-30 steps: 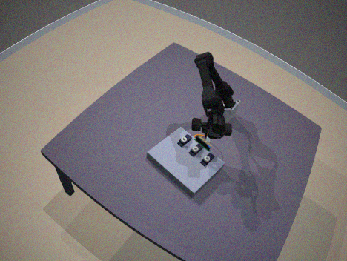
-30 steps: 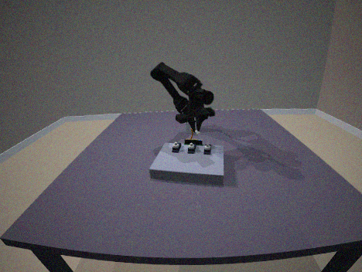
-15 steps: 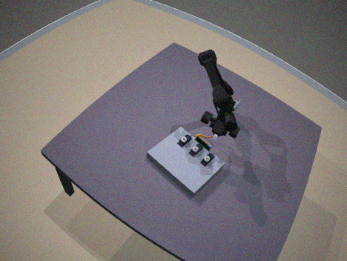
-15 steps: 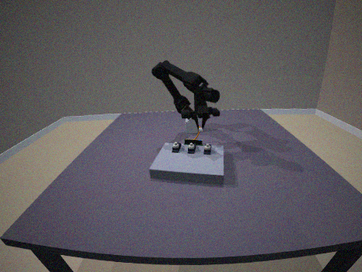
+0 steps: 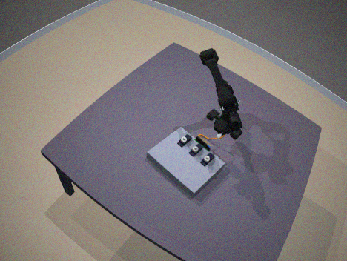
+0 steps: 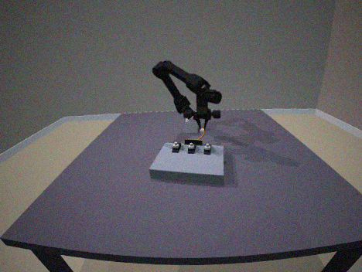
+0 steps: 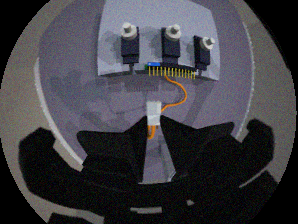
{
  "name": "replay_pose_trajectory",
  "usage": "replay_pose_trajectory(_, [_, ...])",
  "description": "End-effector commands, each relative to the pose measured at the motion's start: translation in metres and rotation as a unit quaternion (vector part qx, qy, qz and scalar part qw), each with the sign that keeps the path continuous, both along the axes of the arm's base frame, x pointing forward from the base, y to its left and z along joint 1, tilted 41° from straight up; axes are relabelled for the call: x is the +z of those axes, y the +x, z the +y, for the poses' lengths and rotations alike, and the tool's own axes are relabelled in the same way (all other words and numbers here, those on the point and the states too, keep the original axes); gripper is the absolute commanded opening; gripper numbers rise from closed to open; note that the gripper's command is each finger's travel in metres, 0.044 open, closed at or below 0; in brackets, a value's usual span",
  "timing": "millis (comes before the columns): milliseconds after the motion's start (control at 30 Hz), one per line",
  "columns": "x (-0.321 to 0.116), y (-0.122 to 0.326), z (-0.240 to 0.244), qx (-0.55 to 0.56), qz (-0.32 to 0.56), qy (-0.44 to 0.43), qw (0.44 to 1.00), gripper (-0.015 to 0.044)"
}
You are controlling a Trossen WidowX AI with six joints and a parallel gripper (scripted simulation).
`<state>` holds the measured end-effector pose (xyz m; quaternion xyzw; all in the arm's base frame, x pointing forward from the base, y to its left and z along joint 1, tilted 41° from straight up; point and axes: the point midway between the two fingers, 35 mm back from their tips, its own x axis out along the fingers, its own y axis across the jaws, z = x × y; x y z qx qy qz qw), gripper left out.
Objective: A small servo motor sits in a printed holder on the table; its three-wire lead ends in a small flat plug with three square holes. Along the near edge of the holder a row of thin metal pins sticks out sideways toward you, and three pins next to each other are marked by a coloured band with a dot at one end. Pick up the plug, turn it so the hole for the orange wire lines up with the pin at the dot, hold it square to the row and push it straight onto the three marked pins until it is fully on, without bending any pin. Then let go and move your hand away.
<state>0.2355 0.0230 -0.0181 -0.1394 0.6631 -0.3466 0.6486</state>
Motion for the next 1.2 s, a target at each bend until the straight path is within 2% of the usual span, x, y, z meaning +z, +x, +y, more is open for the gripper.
replay_pose_trajectory(0, [-0.015,-0.005,-0.014,-0.003,0.003,-0.004,1.0,0.0])
replay_pose_trajectory(233, [-0.021,-0.005,-0.021,-0.004,0.002,-0.005,1.0,0.0])
replay_pose_trajectory(533, [-0.013,0.026,-0.03,-0.004,0.002,-0.005,1.0,0.0])
replay_pose_trajectory(1167, [-0.016,0.033,-0.031,-0.004,0.001,-0.005,1.0,0.0])
